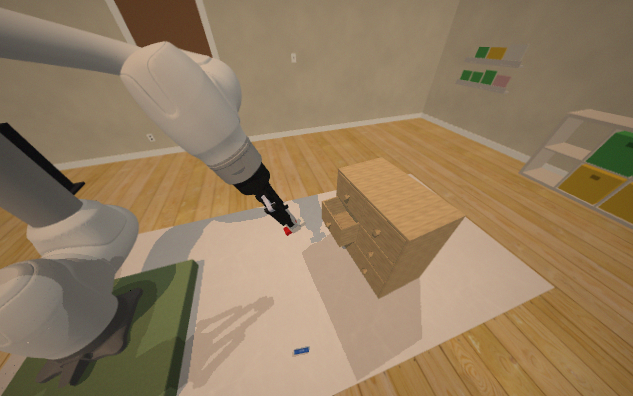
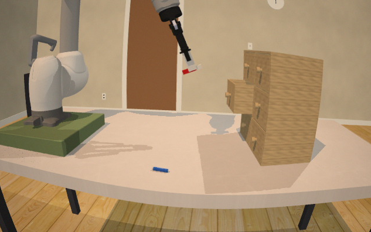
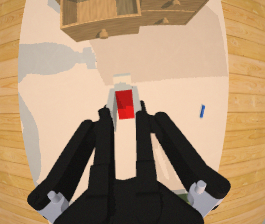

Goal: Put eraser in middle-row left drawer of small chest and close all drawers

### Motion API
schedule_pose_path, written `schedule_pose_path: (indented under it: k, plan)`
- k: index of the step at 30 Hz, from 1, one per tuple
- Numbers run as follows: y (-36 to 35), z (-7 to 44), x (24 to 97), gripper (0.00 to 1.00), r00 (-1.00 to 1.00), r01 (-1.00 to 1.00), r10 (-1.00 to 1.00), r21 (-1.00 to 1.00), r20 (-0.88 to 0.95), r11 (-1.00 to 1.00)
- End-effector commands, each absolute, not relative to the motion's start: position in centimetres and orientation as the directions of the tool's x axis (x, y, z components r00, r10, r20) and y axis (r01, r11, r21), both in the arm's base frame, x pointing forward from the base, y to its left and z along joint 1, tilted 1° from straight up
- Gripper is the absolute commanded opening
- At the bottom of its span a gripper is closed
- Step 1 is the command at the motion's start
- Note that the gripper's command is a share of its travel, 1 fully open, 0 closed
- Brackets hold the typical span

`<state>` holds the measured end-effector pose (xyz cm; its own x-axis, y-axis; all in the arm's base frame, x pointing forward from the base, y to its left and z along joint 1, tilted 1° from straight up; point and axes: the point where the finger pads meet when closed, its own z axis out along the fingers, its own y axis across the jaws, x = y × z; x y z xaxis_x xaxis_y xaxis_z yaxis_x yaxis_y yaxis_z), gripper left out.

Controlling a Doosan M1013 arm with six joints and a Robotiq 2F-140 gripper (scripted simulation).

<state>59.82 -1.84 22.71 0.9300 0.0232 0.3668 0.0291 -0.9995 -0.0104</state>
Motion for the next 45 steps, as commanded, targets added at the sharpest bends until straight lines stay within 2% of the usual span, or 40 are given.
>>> schedule_pose_path:
  k: [1, 11, 45]
  plan:
    - [-1.84, 22.46, 59.5, 0.11, 0.875, 0.032, 0.02, -0.017, 0.484, -0.999]
    - [-1.78, 22.08, 59.01, 0.11, 0.726, 0.034, 0.012, -0.018, 0.687, -0.999]
    - [-1.85, 21.71, 58.53, 0.11, 0.557, 0.032, 0.004, -0.017, 0.831, -0.999]
